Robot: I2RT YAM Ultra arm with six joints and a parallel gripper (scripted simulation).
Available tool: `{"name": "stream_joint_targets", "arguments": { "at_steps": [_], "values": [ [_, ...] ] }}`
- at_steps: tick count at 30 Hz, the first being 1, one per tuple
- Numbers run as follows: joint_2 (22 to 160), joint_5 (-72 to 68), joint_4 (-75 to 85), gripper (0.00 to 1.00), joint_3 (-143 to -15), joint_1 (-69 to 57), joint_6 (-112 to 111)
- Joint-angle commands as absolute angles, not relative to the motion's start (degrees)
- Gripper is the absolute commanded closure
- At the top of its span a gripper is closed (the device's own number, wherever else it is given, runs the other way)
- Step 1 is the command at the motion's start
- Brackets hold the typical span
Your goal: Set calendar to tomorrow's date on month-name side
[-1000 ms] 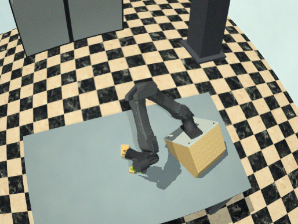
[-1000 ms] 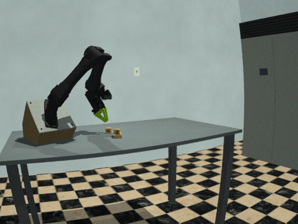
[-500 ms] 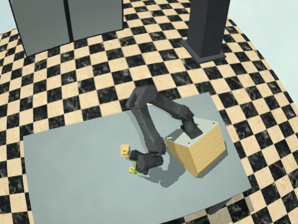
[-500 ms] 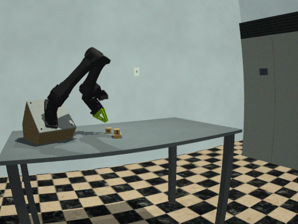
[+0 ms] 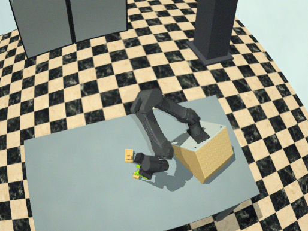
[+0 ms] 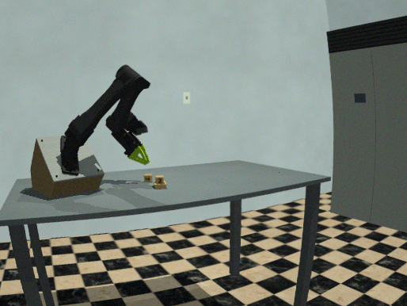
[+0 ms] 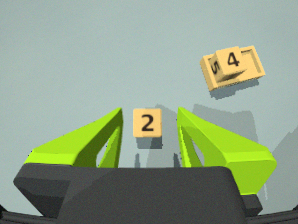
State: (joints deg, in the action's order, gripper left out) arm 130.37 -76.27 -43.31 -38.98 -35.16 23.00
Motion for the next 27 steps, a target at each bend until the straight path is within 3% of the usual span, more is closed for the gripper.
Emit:
{"name": "stream_joint_targets", "arguments": {
  "at_steps": [1, 27],
  "values": [
    [130.03, -77.26, -44.36, 0.55, -40.65, -37.04, 22.59],
    [132.26, -76.35, -47.20, 0.55, -38.83, -36.60, 21.14]
  ]
}}
